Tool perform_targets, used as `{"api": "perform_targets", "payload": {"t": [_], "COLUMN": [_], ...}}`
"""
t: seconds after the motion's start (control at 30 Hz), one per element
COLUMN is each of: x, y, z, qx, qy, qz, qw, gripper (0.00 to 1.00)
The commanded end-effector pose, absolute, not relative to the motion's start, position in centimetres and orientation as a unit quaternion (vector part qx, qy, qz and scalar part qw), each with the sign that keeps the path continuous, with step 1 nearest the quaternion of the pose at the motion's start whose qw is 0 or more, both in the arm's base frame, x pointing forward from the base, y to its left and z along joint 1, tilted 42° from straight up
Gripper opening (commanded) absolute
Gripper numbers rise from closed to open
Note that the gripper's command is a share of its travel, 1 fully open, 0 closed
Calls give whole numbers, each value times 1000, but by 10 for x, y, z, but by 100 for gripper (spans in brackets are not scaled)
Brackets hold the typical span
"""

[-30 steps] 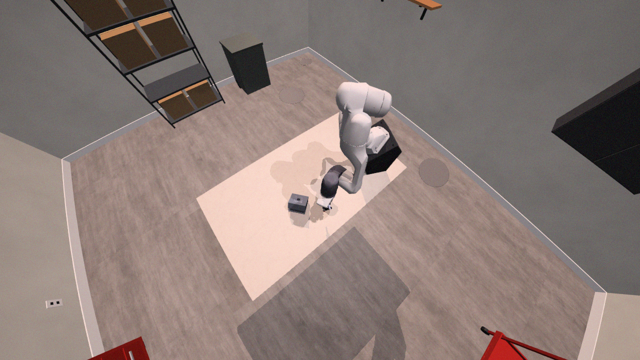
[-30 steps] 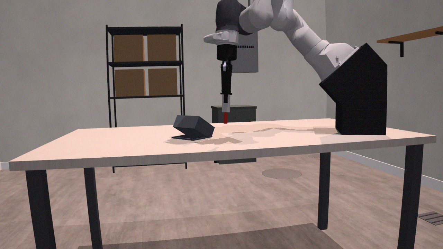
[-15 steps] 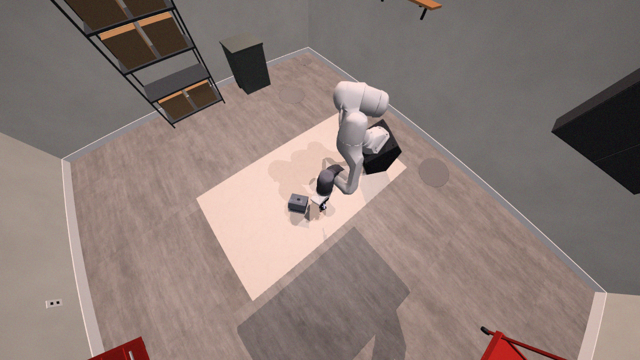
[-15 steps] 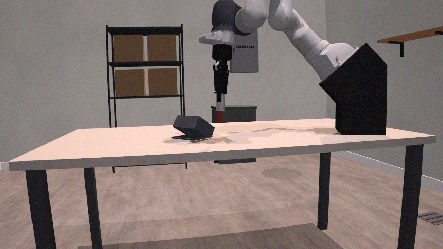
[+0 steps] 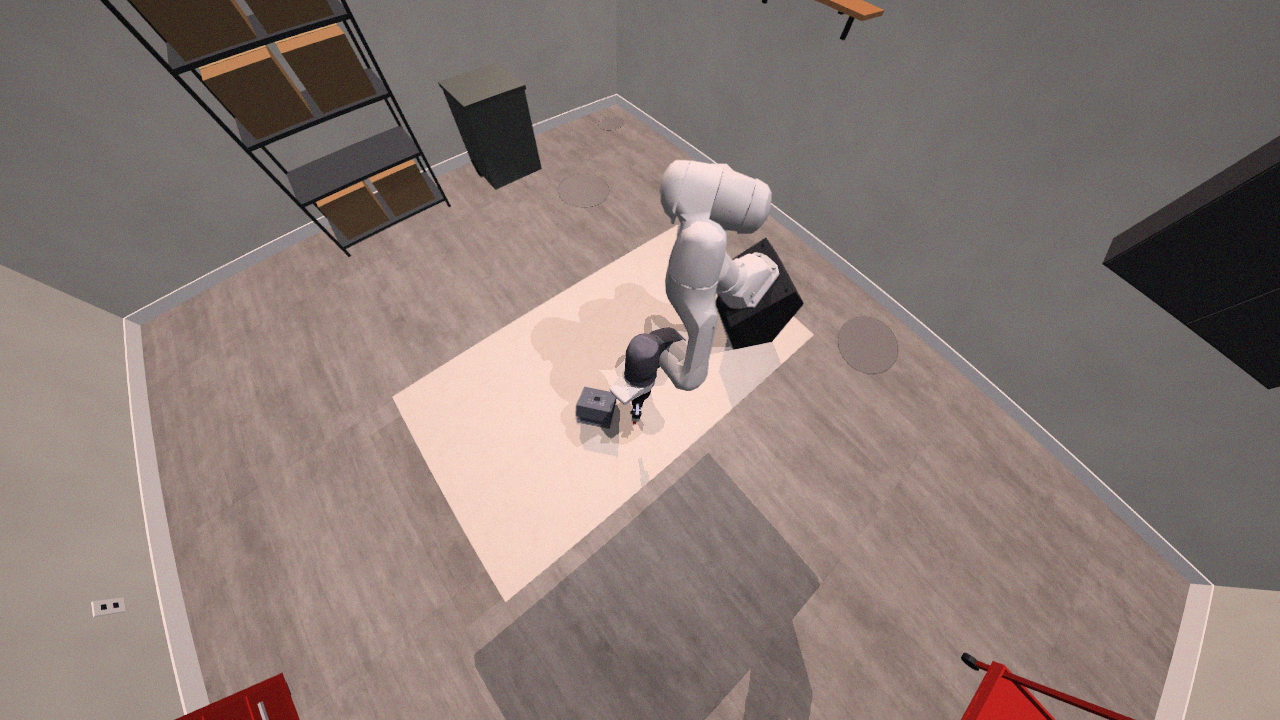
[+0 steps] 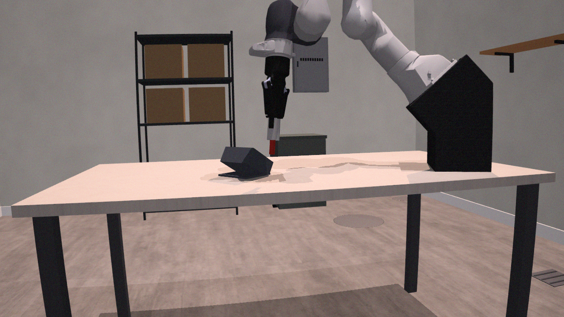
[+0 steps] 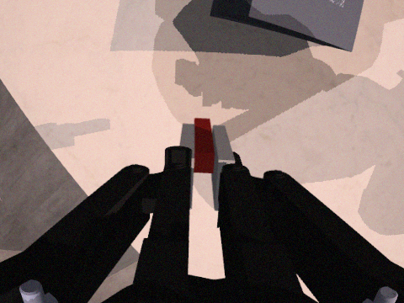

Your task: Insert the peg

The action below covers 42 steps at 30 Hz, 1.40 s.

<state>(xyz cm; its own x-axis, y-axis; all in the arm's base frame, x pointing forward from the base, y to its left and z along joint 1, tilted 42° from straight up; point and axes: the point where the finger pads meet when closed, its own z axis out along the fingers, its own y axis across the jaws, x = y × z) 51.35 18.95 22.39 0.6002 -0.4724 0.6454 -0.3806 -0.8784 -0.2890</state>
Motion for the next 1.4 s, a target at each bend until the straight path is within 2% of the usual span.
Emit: {"api": "perform_targets", "payload": {"t": [0.0, 1.03, 1.37], "x": [517, 538, 552], "y": [190, 160, 150], "z": [230, 274, 310], "qx": [-884, -808, -797], "qy": [261, 417, 408], "qz": [-381, -371, -401], "qw": [77, 191, 195], "gripper": [0, 0, 0]}}
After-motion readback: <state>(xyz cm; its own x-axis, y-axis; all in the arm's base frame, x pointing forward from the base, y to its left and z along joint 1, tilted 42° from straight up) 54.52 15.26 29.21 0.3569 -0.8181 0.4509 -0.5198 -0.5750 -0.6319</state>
